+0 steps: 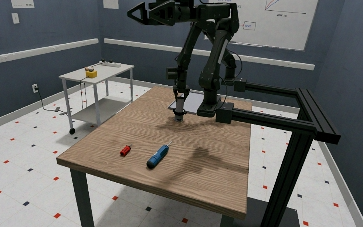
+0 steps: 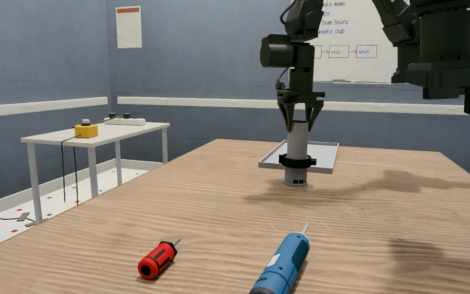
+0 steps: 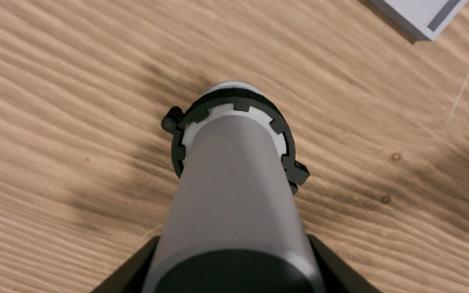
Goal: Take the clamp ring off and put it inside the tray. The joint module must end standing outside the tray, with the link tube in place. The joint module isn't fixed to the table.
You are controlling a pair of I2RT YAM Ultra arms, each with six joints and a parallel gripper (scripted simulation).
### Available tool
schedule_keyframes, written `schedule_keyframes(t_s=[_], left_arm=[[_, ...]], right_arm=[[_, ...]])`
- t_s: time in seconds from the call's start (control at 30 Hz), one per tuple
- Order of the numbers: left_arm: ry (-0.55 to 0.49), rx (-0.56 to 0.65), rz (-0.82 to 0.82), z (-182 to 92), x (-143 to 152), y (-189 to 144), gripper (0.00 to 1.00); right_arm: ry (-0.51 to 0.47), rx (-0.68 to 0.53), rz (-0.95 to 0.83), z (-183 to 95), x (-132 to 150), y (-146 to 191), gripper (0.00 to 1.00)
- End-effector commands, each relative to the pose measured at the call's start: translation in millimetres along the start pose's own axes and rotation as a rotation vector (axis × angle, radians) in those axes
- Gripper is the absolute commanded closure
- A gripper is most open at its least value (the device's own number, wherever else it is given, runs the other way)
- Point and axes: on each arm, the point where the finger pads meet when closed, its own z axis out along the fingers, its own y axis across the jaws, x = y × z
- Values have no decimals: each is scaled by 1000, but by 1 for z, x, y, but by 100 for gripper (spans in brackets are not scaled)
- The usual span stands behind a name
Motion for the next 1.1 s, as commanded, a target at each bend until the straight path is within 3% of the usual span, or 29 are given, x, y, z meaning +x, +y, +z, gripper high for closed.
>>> schedule_keyframes(t_s=[0.0,1.07], left_arm=[[4,-14,-13,-3,-9,4,0],[4,-14,-13,-3,-9,4,0]], right_arm=[[24,9,-10,-5,14,-8,52],[33,1,-10,-4,38,-11,52]])
